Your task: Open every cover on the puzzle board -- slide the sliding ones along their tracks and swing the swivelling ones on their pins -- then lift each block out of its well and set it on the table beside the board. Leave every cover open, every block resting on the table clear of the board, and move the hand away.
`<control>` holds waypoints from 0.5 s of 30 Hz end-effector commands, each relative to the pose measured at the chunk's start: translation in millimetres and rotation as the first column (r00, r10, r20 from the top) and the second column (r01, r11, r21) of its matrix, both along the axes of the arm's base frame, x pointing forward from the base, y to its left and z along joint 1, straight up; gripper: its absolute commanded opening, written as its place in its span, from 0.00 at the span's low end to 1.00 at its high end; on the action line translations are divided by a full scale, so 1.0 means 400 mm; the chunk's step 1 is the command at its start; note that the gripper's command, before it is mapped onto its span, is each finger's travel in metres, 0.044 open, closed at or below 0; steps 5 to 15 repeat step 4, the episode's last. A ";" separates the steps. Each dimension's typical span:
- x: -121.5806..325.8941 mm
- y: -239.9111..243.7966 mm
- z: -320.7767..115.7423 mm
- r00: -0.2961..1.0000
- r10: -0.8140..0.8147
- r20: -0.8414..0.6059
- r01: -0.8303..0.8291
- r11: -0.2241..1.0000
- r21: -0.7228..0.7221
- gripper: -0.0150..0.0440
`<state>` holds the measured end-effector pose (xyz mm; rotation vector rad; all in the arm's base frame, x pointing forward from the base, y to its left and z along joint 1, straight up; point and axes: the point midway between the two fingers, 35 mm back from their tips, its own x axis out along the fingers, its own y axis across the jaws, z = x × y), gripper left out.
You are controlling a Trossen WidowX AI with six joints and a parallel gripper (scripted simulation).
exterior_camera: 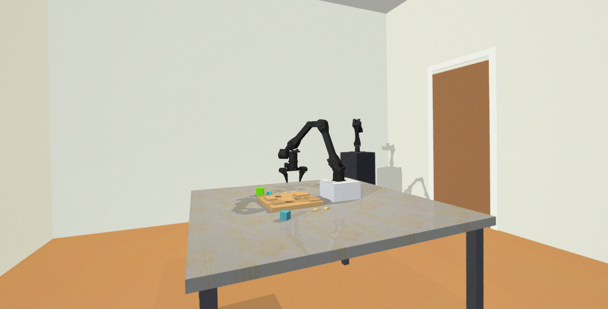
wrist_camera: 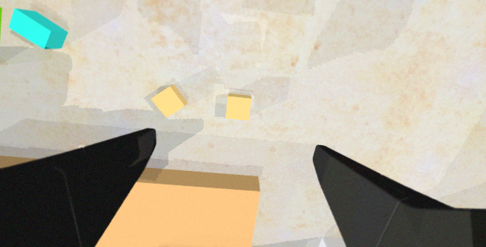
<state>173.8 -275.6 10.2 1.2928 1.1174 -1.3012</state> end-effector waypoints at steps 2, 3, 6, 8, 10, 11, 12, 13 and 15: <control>0.002 -0.003 0.028 1.000 -0.002 0.009 0.002 1.000 -0.007 1.00; 0.014 -0.019 0.034 0.999 -0.019 0.036 0.020 0.999 -0.028 1.00; 0.033 -0.045 0.045 0.996 -0.046 0.081 0.051 0.997 -0.061 1.00; 0.033 -0.045 0.045 0.996 -0.046 0.081 0.051 0.997 -0.061 1.00; 0.033 -0.045 0.045 0.996 -0.046 0.081 0.051 0.997 -0.061 1.00; 0.033 -0.045 0.045 0.996 -0.046 0.081 0.051 0.997 -0.061 1.00; 0.033 -0.045 0.045 0.996 -0.046 0.081 0.051 0.997 -0.061 1.00; 0.033 -0.045 0.045 0.996 -0.046 0.081 0.051 0.997 -0.061 1.00; 0.033 -0.045 0.045 0.996 -0.046 0.081 0.051 0.997 -0.061 1.00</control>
